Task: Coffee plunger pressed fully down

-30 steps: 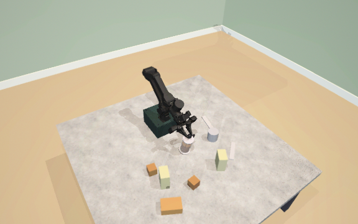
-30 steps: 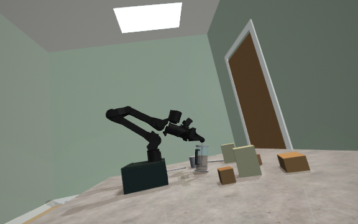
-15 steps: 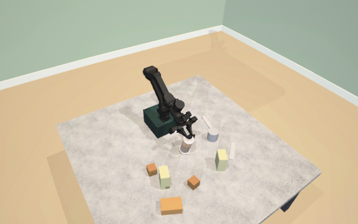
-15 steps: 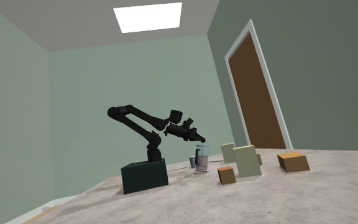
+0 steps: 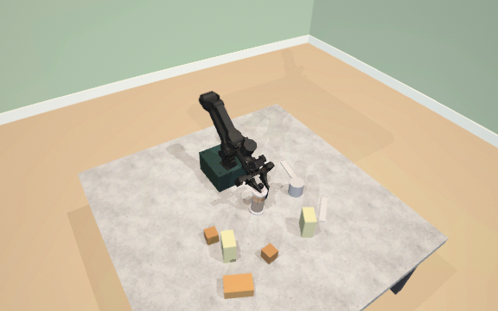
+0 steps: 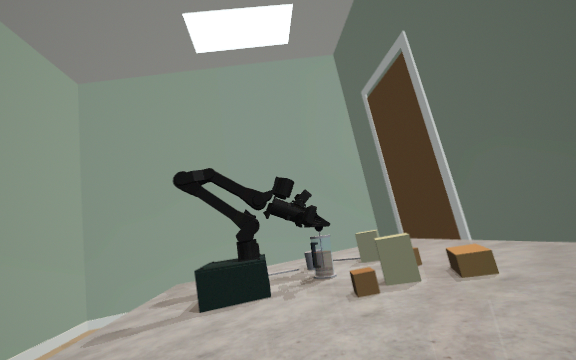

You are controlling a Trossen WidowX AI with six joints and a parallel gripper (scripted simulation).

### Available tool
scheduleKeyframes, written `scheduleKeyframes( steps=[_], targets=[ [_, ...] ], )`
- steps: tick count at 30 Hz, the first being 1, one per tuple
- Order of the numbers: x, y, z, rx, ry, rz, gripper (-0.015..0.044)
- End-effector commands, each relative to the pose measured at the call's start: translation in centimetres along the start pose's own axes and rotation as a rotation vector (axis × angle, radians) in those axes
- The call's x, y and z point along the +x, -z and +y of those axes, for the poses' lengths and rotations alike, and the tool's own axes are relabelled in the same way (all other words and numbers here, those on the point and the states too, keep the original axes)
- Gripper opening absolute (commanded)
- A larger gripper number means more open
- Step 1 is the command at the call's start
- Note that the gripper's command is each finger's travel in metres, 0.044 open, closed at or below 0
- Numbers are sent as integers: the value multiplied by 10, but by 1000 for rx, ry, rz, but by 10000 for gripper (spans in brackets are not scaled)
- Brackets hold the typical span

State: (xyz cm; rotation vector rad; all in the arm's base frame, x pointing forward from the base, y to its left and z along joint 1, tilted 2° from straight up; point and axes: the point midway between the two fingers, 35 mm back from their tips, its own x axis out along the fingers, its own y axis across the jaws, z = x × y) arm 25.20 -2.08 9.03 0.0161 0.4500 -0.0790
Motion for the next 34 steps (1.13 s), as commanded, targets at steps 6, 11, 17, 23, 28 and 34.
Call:
scheduleKeyframes(
  steps=[6,11,17,23,28,34],
  targets=[
    [0,0,0,0,0,1,400],
    [0,-2,-2,3,7,-3,440],
    [-17,-20,-1,1,7,5,440],
    [-72,-43,2,-4,1,20,440],
    [-82,-44,2,-5,0,22,440],
    [-81,-43,2,-5,0,22,440]
  ],
)
